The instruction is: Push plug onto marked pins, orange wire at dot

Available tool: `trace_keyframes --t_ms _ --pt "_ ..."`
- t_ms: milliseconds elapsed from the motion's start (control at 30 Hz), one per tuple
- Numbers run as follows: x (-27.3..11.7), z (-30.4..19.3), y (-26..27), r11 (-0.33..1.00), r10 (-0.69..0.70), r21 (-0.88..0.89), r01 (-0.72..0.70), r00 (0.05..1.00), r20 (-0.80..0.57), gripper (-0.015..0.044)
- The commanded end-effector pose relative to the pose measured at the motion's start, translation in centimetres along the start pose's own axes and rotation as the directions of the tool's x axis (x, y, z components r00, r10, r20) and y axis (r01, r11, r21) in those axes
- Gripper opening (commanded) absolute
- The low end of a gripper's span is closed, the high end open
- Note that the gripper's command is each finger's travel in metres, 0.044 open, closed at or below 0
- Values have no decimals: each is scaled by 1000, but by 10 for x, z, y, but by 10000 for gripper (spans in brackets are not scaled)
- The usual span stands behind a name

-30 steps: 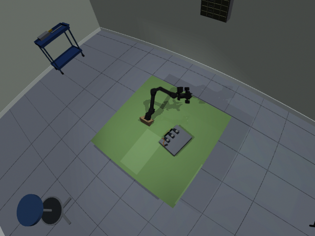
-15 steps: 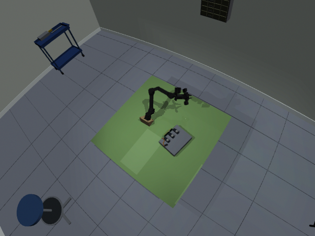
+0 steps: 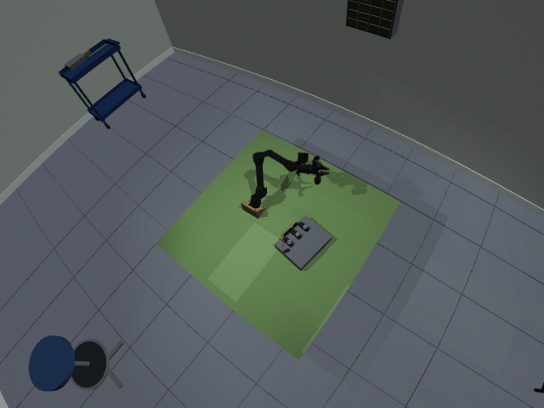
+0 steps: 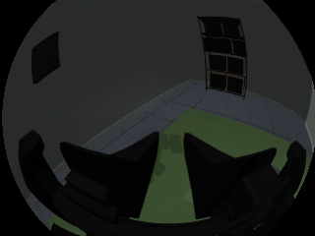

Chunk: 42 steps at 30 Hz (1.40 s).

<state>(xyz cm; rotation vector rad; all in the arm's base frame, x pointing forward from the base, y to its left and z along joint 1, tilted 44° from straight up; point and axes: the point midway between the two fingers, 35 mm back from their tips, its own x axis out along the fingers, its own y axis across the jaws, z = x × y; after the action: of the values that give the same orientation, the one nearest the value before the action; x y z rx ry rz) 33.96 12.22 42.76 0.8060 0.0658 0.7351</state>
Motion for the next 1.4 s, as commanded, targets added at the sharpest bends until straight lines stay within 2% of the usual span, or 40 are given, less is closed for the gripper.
trace_keyframes --t_ms 0,667,1367 --pt "-8 -1 -12 996 -55 -64 57 998 31 115" --pt "-53 3 -59 855 -292 -384 348 936 199 115" --pt "-111 -1 -107 496 -516 -620 608 780 353 115"
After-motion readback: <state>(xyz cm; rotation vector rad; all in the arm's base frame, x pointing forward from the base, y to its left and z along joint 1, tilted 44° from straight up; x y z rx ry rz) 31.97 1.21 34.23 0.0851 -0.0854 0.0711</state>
